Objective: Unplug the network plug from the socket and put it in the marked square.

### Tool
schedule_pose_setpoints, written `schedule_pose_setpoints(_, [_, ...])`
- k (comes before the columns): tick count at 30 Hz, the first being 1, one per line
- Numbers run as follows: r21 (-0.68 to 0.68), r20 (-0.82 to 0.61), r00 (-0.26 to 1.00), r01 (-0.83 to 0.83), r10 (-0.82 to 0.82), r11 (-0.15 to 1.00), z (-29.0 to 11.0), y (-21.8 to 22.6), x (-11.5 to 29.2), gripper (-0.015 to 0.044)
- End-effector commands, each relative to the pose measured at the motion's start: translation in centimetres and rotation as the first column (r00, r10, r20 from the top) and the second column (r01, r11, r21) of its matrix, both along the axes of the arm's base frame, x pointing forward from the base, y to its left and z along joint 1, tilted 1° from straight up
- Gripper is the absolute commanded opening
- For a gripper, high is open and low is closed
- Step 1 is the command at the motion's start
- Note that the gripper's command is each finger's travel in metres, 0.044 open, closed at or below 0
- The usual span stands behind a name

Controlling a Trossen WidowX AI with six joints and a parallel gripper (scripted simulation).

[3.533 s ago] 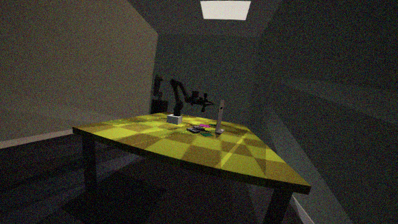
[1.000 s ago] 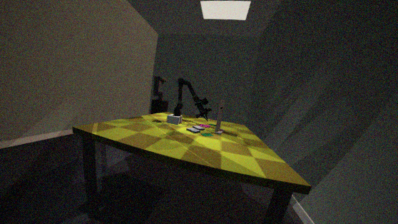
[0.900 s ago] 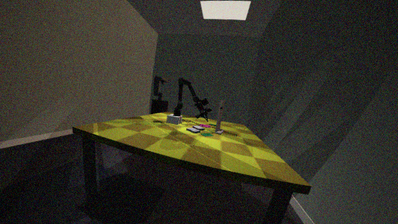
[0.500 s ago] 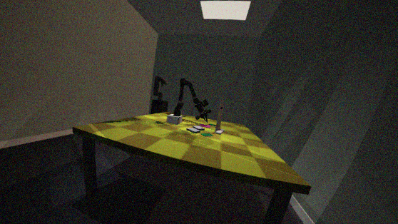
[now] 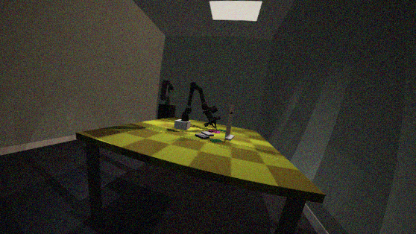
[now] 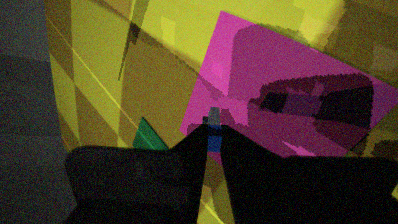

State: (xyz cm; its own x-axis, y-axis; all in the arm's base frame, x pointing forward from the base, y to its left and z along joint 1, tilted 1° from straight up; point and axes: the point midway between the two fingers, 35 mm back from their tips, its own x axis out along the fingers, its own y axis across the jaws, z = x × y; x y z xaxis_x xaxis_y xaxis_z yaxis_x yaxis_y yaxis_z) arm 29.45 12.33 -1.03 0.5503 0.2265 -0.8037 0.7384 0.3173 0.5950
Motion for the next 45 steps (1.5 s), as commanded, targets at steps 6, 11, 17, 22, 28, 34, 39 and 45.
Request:
schedule_pose_setpoints(6, [-0.008, -0.018, 1.000, 0.006, -0.006, 1.000, -1.5, -0.3, -0.6, 0.0000])
schedule_pose_setpoints(11, [-0.008, -0.018, 1.000, 0.006, -0.006, 1.000, -1.7, -0.3, -0.6, 0.0000])
schedule_pose_setpoints(17, [-0.008, -0.018, 1.000, 0.006, -0.006, 1.000, -1.7, -0.3, -0.6, 0.0000])
schedule_pose_setpoints(22, [-0.008, -0.018, 1.000, 0.006, -0.006, 1.000, -1.7, -0.2, -0.4, 0.0000])
schedule_pose_setpoints(28, [-0.008, -0.018, 1.000, 0.006, -0.006, 1.000, -1.9, -0.1, -0.4, 0.0000])
schedule_pose_setpoints(34, [-0.008, -0.018, 1.000, 0.006, -0.006, 1.000, -2.0, 0.0, -0.4, 0.0000])
schedule_pose_setpoints(39, [-0.006, -0.014, 1.000, -0.001, 0.001, 1.000, -1.8, 0.0, -0.4, 0.0000])
schedule_pose_setpoints(45, [-0.006, -0.014, 1.000, -0.001, 0.001, 1.000, -1.8, 0.0, -0.4, 0.0131])
